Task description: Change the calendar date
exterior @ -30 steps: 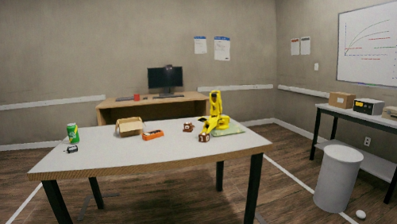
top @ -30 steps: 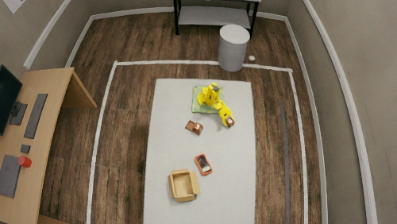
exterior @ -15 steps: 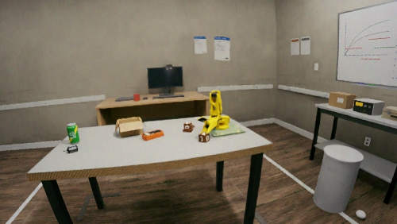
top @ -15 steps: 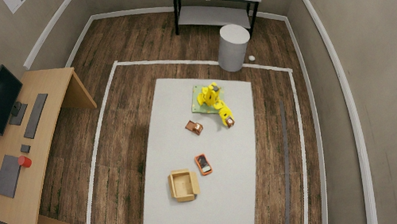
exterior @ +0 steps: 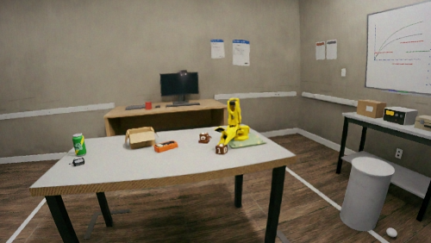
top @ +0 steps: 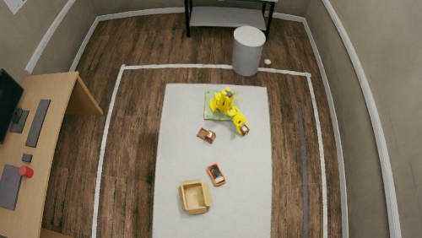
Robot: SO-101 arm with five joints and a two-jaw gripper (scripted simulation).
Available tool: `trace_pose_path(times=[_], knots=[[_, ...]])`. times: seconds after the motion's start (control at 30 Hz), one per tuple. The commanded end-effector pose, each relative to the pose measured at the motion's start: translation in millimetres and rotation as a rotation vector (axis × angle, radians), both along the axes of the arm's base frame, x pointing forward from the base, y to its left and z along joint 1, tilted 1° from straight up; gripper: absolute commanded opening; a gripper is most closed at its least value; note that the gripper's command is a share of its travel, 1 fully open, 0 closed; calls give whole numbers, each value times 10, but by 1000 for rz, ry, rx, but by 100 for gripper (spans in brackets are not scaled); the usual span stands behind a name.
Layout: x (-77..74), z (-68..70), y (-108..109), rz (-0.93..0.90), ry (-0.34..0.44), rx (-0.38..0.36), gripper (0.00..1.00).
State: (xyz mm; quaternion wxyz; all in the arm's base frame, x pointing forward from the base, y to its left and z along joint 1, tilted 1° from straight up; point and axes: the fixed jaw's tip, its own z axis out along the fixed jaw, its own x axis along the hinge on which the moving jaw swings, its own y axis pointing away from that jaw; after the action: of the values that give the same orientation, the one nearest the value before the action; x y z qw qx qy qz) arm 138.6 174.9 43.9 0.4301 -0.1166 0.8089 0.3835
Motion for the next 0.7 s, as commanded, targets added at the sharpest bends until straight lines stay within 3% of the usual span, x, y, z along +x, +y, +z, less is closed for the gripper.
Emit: trace_pose_path(times=[0.0,0.47,0.67], knots=[[-9,759,-13,-3,35,280,35],[55,754,74,-10,39,281,35],[152,907,219,-28,42,384,35]])
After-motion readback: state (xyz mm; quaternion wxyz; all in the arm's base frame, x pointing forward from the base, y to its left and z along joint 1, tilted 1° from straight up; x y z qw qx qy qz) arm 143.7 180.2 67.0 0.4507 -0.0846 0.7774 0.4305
